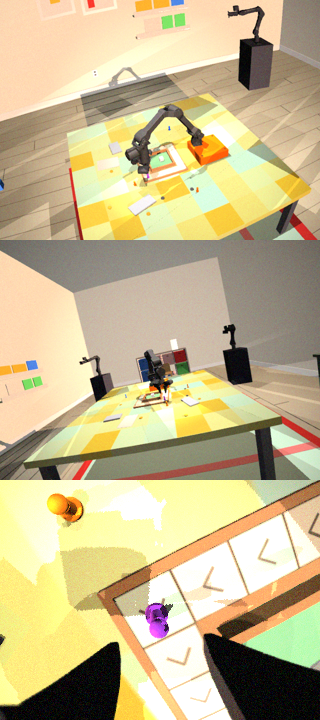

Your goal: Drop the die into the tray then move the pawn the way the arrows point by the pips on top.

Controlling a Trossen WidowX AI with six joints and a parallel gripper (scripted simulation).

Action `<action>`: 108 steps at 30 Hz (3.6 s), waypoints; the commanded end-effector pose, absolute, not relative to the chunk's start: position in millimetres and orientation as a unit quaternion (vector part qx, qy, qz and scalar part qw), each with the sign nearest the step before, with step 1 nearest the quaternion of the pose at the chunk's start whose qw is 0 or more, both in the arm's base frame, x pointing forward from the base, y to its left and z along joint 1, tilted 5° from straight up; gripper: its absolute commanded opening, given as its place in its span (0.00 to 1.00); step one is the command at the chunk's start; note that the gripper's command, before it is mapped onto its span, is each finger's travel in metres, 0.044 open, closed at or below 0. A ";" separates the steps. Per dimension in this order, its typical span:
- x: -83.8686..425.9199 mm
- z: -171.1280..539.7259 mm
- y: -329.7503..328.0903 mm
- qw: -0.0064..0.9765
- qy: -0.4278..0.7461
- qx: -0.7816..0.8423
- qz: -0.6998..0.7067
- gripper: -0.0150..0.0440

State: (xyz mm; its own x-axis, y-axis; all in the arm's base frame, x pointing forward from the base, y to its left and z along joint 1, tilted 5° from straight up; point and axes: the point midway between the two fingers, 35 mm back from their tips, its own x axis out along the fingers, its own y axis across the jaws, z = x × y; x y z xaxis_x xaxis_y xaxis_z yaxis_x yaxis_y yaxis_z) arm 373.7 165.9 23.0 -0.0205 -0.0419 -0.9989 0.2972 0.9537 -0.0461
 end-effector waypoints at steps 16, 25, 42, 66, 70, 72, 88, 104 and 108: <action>371.5 -8.4 164.9 0.690 0.707 0.091 -0.124 0.59; 370.3 -22.8 164.1 0.690 0.707 0.091 -0.124 0.59; 370.2 -23.8 164.0 0.690 0.707 0.091 -0.124 0.25; 368.1 103.2 170.2 0.690 0.708 0.091 -0.124 0.25; 366.3 103.2 170.0 0.690 0.708 0.091 -0.124 0.25; 361.4 103.2 169.3 0.689 0.708 0.091 -0.124 0.25; 315.6 98.8 160.2 0.688 0.709 0.091 -0.125 0.25; 266.0 86.8 145.7 0.687 0.710 0.090 -0.125 0.25; 253.1 82.6 141.3 0.687 0.710 0.090 -0.125 0.25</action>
